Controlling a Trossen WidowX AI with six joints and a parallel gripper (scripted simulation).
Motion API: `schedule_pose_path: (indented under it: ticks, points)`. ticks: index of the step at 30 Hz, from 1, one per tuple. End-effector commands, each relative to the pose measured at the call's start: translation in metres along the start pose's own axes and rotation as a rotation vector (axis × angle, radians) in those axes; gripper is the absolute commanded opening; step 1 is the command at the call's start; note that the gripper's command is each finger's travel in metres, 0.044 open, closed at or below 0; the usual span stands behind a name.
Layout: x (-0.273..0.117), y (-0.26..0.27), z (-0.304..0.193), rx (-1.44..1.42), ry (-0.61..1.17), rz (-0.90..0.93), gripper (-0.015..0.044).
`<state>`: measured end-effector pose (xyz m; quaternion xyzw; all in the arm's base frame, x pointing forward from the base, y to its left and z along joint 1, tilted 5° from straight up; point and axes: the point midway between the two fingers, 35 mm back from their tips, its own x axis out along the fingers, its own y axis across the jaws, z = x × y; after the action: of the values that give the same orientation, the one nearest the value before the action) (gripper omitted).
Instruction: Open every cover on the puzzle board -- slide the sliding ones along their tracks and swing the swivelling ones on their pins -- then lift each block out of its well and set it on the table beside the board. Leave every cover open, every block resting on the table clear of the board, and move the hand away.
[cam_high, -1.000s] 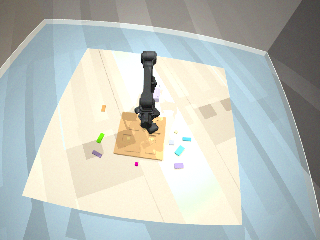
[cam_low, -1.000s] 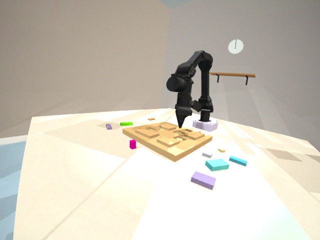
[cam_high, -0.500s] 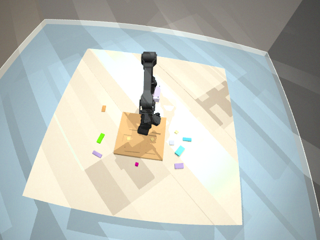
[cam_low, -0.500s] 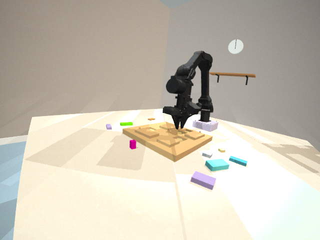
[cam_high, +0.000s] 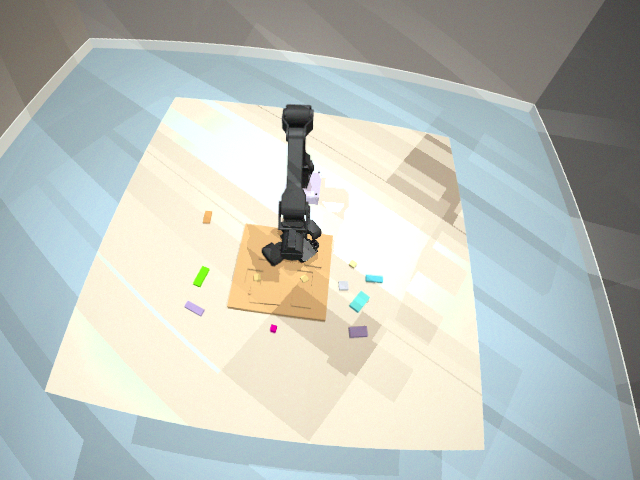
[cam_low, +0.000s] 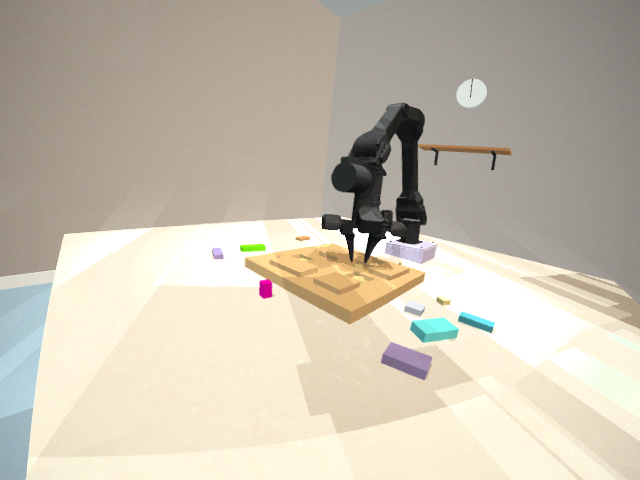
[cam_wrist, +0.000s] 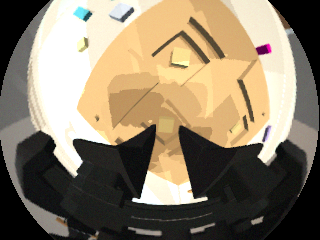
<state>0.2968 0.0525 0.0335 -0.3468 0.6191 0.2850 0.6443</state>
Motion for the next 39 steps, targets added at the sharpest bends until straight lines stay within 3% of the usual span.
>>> schedule_pose_path:
  ticks: [1,26,39]
  points:
    - [0.004,0.001,-0.001,0.049,0.008,0.005,0.0144]
    - [0.015,0.001,-0.001,0.049,0.008,0.005,0.0144]
    - [0.012,0.001,-0.001,0.046,0.003,0.003,0.0080]
